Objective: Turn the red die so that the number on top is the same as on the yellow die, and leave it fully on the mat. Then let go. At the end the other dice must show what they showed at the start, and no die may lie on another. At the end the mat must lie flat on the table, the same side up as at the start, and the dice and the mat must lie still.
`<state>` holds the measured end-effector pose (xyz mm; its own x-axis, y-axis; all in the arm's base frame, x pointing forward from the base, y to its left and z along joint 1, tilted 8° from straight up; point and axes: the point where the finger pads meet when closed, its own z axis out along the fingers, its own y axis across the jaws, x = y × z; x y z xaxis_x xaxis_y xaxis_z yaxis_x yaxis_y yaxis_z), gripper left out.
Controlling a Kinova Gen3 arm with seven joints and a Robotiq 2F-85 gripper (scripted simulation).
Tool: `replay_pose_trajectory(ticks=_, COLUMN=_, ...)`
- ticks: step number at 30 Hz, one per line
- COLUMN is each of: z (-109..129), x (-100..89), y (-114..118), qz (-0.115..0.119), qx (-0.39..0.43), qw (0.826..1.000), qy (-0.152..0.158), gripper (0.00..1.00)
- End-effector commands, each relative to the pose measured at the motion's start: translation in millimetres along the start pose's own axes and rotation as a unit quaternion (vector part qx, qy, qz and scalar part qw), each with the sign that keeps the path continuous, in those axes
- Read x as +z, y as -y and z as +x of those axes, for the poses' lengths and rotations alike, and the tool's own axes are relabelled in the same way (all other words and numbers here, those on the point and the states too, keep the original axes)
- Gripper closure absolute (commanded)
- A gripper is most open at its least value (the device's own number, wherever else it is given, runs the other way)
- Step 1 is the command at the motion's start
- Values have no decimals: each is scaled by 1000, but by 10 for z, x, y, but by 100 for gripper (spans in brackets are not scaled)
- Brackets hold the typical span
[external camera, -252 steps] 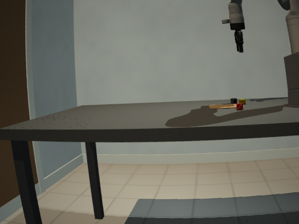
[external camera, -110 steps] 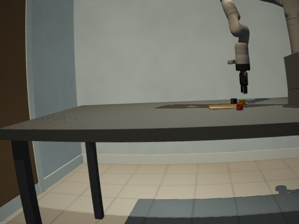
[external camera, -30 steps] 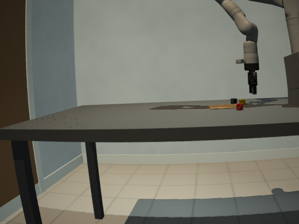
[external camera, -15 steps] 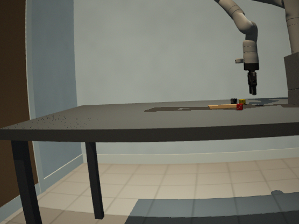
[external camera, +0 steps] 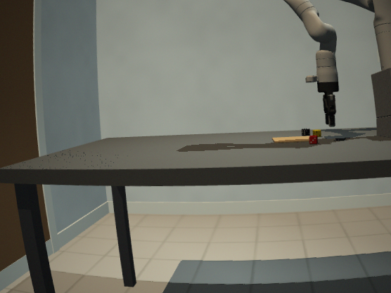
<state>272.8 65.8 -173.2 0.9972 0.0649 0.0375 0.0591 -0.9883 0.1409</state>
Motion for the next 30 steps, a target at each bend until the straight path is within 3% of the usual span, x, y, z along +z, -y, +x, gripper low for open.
replay_pose_trajectory(ticks=1, z=45, x=-11, y=242, qz=3, qx=-17, qw=1000, qy=-7, gripper=0)
replay_pose_trajectory(ticks=15, z=110, x=-14, y=676, qz=3, qx=-17, qw=1000, qy=-7, gripper=0)
replay_pose_trajectory(ticks=30, z=121, x=-15, y=750, qz=3, qx=-17, qw=1000, qy=-7, gripper=0)
